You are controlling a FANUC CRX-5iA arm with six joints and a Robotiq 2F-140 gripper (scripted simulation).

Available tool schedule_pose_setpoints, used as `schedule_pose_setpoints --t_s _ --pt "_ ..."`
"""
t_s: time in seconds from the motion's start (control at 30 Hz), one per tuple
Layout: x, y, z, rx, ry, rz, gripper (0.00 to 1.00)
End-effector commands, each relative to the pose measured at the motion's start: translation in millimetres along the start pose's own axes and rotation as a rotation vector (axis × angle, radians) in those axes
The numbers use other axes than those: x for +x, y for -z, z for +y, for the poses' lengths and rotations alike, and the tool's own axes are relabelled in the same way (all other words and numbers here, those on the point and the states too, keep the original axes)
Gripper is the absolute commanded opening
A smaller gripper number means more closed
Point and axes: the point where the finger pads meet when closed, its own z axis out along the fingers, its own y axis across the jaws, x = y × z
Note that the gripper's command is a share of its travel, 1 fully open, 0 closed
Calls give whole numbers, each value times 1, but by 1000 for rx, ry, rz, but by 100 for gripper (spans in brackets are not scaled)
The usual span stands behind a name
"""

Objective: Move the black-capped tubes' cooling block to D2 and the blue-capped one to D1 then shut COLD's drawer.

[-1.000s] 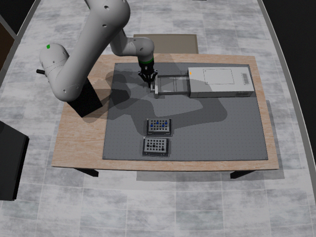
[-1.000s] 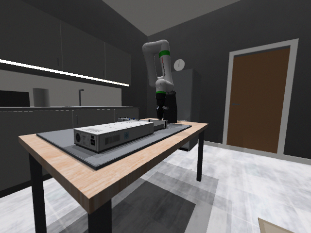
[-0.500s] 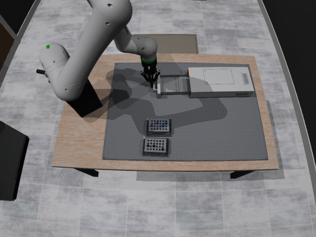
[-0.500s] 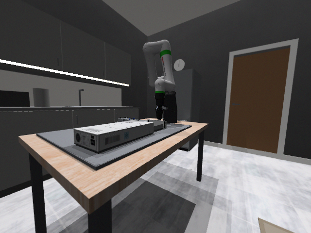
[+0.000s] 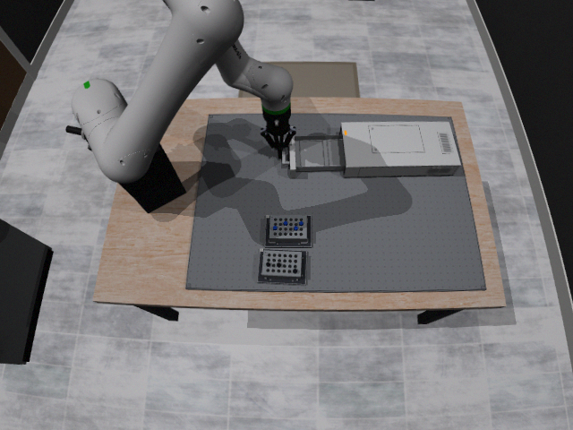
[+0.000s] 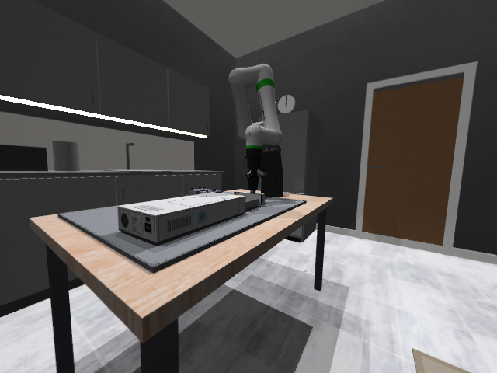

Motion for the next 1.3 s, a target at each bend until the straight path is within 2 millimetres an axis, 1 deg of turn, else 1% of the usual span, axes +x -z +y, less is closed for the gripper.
schedule_pose_setpoints --t_s 0.0,1.27 --pt "0 1 4 2 0 1 10" --pt "0 1 47 2 0 1 10"
